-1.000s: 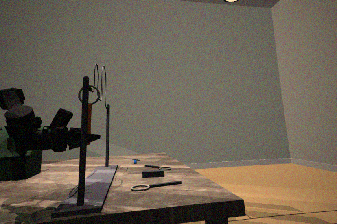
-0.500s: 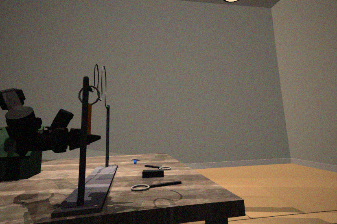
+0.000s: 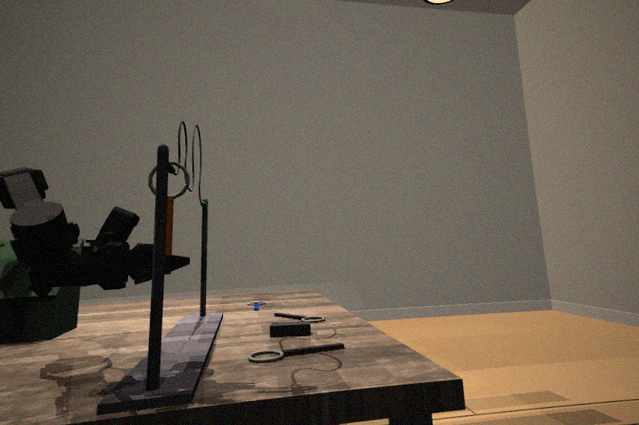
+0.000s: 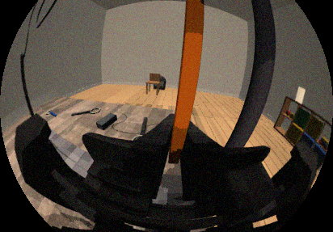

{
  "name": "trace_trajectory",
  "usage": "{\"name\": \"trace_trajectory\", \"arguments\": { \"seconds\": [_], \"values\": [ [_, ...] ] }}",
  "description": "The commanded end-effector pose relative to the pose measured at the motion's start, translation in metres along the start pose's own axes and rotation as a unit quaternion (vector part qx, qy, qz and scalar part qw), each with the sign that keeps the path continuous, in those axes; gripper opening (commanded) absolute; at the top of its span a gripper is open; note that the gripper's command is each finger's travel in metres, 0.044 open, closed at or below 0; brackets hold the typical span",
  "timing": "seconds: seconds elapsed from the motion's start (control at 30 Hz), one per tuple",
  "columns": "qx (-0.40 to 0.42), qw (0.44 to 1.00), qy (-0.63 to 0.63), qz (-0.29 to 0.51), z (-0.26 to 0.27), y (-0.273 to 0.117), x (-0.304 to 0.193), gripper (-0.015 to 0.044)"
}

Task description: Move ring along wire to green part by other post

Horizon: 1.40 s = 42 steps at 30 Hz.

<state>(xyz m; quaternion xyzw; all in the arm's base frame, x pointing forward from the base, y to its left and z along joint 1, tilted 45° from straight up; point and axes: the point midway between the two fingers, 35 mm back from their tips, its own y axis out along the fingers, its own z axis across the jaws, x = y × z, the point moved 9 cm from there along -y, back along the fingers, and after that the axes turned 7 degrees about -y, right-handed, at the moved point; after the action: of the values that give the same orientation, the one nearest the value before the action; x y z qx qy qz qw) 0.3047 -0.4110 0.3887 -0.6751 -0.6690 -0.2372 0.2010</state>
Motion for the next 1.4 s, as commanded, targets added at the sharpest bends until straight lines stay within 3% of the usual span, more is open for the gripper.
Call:
{"name": "trace_trajectory", "arguments": {
  "seconds": [0.0, 0.03, 1.37],
  "values": [
    [0.000, 1.000, 0.000, 0.000, 0.000, 0.000, 0.000, -0.0129],
    [0.000, 1.000, 0.000, 0.000, 0.000, 0.000, 0.000, -0.0150],
    [0.003, 1.000, -0.001, -0.001, -0.002, 0.000, 0.020, -0.0150]
  ]
}}
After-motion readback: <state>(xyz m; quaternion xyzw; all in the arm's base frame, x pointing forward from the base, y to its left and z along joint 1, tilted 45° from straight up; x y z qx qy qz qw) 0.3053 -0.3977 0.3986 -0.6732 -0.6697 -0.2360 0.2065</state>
